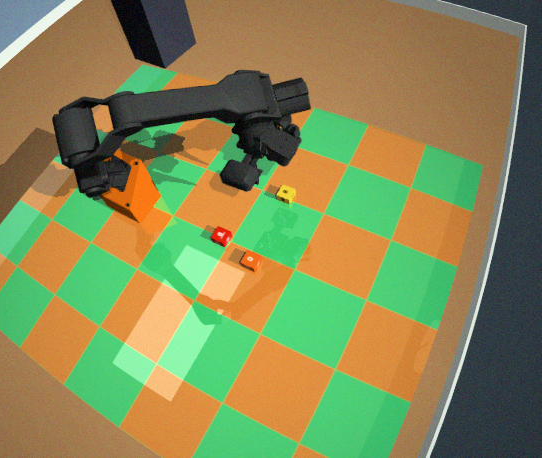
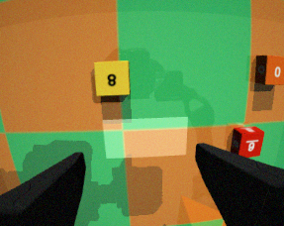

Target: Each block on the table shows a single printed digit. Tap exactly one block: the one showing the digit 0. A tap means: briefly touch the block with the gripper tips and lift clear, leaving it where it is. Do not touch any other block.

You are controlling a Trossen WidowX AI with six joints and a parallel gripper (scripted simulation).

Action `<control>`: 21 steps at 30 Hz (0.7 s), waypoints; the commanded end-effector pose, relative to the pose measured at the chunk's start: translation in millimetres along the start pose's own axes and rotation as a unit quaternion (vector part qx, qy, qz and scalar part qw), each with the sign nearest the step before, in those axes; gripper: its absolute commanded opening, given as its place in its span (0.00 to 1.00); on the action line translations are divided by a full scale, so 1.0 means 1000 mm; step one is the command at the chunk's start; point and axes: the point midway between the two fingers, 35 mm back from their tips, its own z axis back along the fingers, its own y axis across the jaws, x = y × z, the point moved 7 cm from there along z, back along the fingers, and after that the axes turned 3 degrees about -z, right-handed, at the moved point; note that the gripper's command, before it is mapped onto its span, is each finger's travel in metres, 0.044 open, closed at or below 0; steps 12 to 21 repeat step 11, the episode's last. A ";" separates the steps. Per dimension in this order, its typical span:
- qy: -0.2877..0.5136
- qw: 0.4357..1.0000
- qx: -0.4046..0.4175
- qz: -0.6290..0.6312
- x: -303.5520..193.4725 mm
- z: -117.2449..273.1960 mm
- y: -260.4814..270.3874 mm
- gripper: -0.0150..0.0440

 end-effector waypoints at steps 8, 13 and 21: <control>0.007 1.000 -0.021 -0.005 -0.068 0.021 0.073 0.93; 0.007 1.000 -0.021 -0.005 -0.068 0.021 0.073 0.93; 0.007 1.000 -0.021 -0.005 -0.068 0.021 0.073 0.93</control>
